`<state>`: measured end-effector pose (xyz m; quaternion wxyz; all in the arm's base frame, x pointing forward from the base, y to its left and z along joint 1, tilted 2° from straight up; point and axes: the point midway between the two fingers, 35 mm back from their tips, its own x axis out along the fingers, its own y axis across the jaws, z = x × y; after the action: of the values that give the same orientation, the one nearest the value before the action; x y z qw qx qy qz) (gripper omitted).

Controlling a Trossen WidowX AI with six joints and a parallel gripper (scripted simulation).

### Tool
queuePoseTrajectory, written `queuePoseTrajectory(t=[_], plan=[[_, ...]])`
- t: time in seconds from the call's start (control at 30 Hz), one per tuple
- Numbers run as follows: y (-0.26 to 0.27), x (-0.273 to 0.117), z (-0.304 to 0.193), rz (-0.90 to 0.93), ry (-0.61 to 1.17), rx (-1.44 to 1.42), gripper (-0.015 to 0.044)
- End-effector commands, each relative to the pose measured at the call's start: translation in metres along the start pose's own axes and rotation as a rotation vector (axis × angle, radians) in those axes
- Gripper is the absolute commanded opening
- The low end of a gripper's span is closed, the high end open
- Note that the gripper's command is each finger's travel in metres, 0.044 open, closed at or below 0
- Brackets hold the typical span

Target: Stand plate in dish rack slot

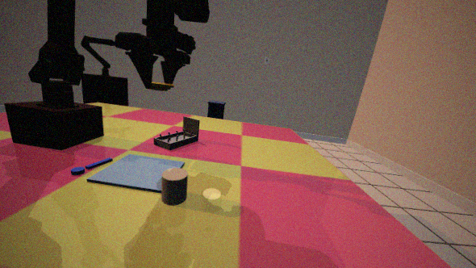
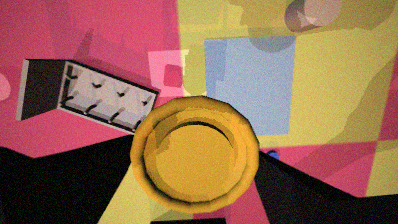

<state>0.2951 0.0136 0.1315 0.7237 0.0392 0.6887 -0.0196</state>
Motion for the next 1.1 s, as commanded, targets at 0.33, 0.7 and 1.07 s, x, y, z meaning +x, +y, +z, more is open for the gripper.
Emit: queuePoseTrajectory(t=[0.33, 0.7, 1.07], plan=[[0.034, 0.007, -0.046, 0.011, 0.004, 0.213, 0.0000], [0.052, 0.050, -0.023, 0.239, -0.008, 0.023, 0.0000], [0.064, 0.084, -0.007, 0.457, -0.094, -0.178, 0.0000]])
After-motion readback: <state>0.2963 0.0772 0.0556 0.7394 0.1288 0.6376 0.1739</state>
